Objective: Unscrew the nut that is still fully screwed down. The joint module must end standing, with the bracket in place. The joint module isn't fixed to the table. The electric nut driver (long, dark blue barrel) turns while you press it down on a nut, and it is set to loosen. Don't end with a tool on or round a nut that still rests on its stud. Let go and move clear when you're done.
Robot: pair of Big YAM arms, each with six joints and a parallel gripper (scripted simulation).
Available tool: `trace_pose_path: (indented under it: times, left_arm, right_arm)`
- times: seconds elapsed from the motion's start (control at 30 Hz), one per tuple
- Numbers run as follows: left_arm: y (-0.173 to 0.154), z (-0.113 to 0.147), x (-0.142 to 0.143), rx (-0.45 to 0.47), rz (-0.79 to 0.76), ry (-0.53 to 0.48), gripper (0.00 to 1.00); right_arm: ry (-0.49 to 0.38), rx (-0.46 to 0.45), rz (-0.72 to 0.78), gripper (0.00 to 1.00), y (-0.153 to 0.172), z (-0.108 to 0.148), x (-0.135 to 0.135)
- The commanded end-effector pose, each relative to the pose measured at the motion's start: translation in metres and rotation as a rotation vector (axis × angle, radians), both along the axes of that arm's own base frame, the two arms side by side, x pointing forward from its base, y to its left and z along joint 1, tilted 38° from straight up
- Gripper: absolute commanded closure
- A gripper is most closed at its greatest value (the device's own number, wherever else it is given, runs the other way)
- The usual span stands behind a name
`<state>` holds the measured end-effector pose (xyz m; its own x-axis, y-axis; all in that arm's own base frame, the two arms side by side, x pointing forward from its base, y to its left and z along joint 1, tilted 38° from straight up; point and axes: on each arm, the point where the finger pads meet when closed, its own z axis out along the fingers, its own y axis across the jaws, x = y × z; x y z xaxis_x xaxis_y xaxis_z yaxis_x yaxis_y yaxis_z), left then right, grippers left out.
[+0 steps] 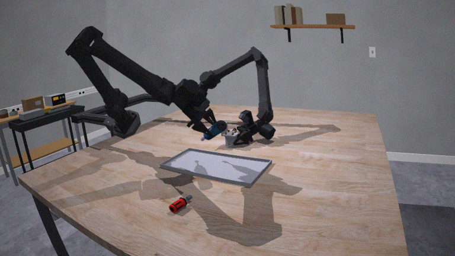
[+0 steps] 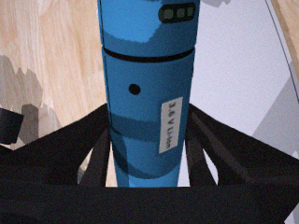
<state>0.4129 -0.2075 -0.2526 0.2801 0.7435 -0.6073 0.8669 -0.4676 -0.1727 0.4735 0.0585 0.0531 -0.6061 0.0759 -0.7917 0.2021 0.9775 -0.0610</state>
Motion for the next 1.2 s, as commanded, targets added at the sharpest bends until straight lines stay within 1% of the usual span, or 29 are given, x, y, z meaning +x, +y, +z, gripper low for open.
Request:
trace_pose_path:
  times: [0.0, 0.03, 0.13, 0.17, 0.2, 0.53, 0.6, 0.7, 0.73, 0.77, 1.1, 1.13, 1.17]
  left_arm:
    - [-0.016, 0.002, -0.005, -0.003, -0.035, -0.008, 0.41]
    - [-0.016, 0.002, -0.005, -0.003, -0.035, -0.008, 0.41]
    - [-0.016, 0.002, -0.005, -0.003, -0.035, -0.008, 0.41]
    - [-0.016, 0.002, -0.005, -0.003, -0.035, -0.008, 0.41]
    - [-0.016, 0.002, -0.005, -0.003, -0.035, -0.008, 0.41]
    - [-0.016, 0.002, -0.005, -0.003, -0.035, -0.008, 0.41]
    - [-0.016, 0.002, -0.005, -0.003, -0.035, -0.008, 0.41]
    - [-0.016, 0.002, -0.005, -0.003, -0.035, -0.008, 0.41]
    - [-0.016, 0.002, -0.005, -0.003, -0.035, -0.008, 0.41]
    - [-0.016, 0.002, -0.005, -0.003, -0.035, -0.008, 0.41]
    - [-0.016, 0.002, -0.005, -0.003, -0.035, -0.008, 0.41]
    - [-0.016, 0.002, -0.005, -0.003, -0.035, -0.008, 0.41]
    - [-0.016, 0.002, -0.005, -0.003, -0.035, -0.008, 0.41]
  right_arm:
    - [-0.078, 0.065, -0.033, 0.58, 0.008, 0.040, 0.027]
    - [-0.077, 0.067, -0.013, 0.58, 0.018, 0.040, 0.026]
    - [-0.077, 0.067, -0.012, 0.58, 0.018, 0.040, 0.026]
    - [-0.076, 0.069, -0.049, 0.58, 0.003, 0.041, 0.027]
    - [-0.074, 0.072, -0.073, 0.58, -0.006, 0.043, 0.027]
    - [-0.054, 0.119, -0.198, 0.58, -0.040, 0.055, 0.022]
    - [-0.051, 0.122, -0.165, 0.58, -0.023, 0.055, 0.021]
    - [-0.051, 0.122, -0.164, 0.58, -0.023, 0.055, 0.021]
    - [-0.051, 0.124, -0.202, 0.58, -0.038, 0.057, 0.021]
    - [-0.051, 0.128, -0.225, 0.58, -0.046, 0.058, 0.020]
    - [-0.036, 0.173, -0.352, 0.58, -0.079, 0.072, 0.009]
    - [-0.035, 0.173, -0.344, 0.58, -0.075, 0.072, 0.010]
    - [-0.033, 0.174, -0.320, 0.58, -0.064, 0.072, 0.010]
